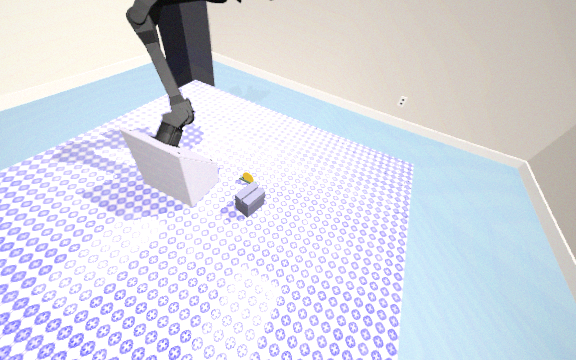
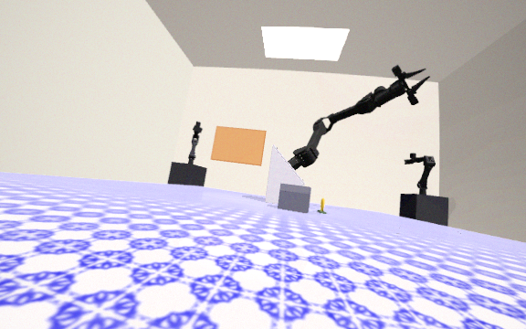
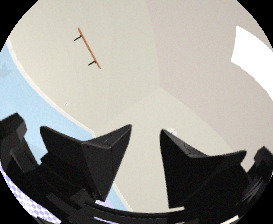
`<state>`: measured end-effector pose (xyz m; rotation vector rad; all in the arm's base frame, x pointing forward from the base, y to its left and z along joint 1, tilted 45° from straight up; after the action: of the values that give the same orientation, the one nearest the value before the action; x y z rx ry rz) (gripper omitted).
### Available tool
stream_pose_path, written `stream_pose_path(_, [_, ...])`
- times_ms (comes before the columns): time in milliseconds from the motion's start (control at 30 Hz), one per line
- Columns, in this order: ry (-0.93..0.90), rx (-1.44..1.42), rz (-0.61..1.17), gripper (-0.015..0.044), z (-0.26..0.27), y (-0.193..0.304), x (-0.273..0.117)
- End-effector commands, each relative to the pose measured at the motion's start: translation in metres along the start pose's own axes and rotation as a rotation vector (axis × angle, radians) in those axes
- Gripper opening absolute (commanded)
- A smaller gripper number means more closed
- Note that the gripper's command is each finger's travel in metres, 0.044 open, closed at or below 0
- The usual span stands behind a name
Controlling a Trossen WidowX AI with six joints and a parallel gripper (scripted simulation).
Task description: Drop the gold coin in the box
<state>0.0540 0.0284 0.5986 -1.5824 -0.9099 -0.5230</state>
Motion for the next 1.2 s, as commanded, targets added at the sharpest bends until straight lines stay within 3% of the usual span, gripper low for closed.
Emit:
stream_pose_path(0, [-0.118,-0.032,0.156,0.0161,0.027,0.051,0.016])
stream_pose_path(300, [-0.332,-0.039,0.471,0.0161,0.066,0.150,0.021])
stream_pose_path(600, [-0.514,0.037,0.824,0.0161,0.088,0.249,-0.004])
stream_pose_path(900, [-0.650,0.229,1.231,0.0161,0.098,0.340,-0.061])
stream_pose_path(1167, [-0.694,0.555,1.644,0.0161,0.098,0.401,-0.140])
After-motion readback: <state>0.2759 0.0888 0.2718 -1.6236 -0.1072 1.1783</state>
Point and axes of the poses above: the point midway between the two fingers, 35 mm back from their tips, its own x axis out along the fingers, its own z axis across the jaws, y = z × x, the point moved 9 cm from there along -x, back along the fingers, and after that the axes turned 15 degrees about -x, right-handed, at the moved point
